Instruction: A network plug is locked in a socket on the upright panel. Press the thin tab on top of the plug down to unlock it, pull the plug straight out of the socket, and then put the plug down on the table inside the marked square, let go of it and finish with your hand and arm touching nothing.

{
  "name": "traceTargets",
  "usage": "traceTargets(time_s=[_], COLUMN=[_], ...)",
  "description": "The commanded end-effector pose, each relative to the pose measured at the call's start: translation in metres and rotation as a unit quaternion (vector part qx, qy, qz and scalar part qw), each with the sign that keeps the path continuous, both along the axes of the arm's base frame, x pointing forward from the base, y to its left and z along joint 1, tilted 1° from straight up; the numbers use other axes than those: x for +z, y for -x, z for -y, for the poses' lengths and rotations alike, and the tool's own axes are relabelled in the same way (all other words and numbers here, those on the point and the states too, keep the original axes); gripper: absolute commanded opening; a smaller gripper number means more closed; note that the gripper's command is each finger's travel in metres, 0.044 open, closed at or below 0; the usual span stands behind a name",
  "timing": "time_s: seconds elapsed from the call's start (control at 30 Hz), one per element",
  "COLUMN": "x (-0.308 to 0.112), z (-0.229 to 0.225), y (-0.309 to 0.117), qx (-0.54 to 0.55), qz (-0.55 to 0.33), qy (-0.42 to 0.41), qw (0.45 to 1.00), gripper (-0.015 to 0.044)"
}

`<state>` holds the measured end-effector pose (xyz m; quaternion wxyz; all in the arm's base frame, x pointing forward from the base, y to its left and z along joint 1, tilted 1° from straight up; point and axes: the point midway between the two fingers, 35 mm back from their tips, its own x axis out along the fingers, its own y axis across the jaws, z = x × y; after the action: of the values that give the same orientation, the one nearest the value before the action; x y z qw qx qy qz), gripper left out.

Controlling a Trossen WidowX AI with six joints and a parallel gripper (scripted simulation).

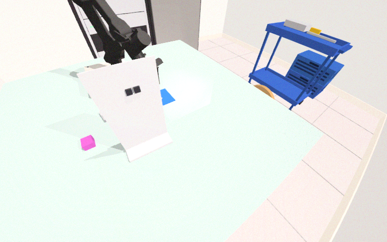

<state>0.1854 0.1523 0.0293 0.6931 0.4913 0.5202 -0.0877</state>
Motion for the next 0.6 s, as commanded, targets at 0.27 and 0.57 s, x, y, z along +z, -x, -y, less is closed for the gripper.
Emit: traceTargets(time_s=[0.27,0.57], x=[0.016,0.027], z=[0.001,0.003], y=[0.001,0.003], qx=[0.003,0.003], qz=[0.001,0.001], qy=[-0.002,-0.002], qw=[1.000,1.000], gripper=[0.0156,0.0156])
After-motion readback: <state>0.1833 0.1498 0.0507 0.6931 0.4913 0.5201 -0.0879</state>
